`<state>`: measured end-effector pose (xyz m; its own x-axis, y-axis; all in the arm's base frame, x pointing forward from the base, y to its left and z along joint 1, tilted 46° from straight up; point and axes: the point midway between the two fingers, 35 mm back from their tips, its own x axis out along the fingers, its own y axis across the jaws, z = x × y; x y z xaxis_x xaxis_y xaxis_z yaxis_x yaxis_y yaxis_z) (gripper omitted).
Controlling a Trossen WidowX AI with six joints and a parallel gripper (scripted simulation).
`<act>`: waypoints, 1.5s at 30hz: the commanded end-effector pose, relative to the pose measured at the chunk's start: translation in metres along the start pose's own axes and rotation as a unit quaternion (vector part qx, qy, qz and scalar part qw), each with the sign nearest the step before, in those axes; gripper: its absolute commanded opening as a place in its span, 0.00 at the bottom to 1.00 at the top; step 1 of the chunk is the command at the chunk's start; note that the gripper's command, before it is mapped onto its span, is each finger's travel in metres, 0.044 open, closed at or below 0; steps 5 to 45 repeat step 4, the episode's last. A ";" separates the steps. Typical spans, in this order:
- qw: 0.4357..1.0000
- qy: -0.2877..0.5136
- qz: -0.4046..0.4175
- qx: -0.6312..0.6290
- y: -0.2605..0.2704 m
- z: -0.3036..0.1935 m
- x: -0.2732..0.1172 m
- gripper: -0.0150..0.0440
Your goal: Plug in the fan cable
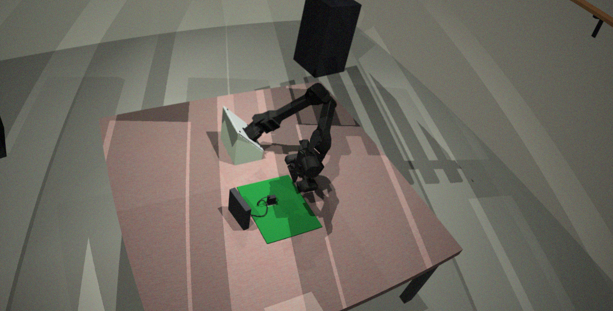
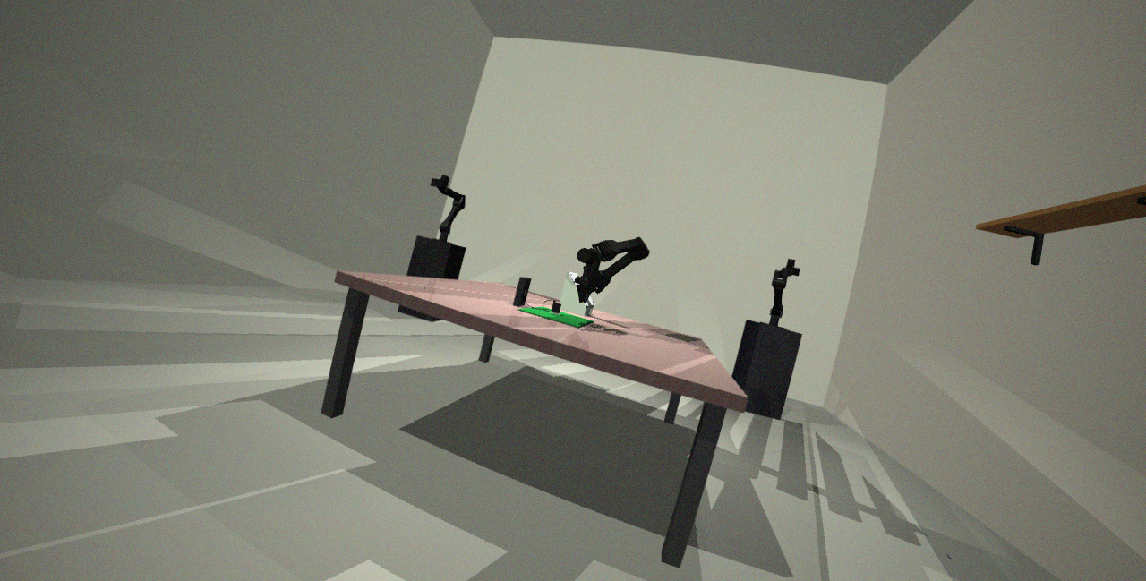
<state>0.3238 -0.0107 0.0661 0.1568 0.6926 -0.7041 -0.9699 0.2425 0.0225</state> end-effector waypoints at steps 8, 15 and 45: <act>1.000 -0.003 0.003 0.007 0.008 0.024 0.001 0.69; 1.000 -0.003 0.003 0.007 0.008 0.024 0.001 0.69; 1.000 -0.003 0.003 0.007 0.008 0.024 0.001 0.69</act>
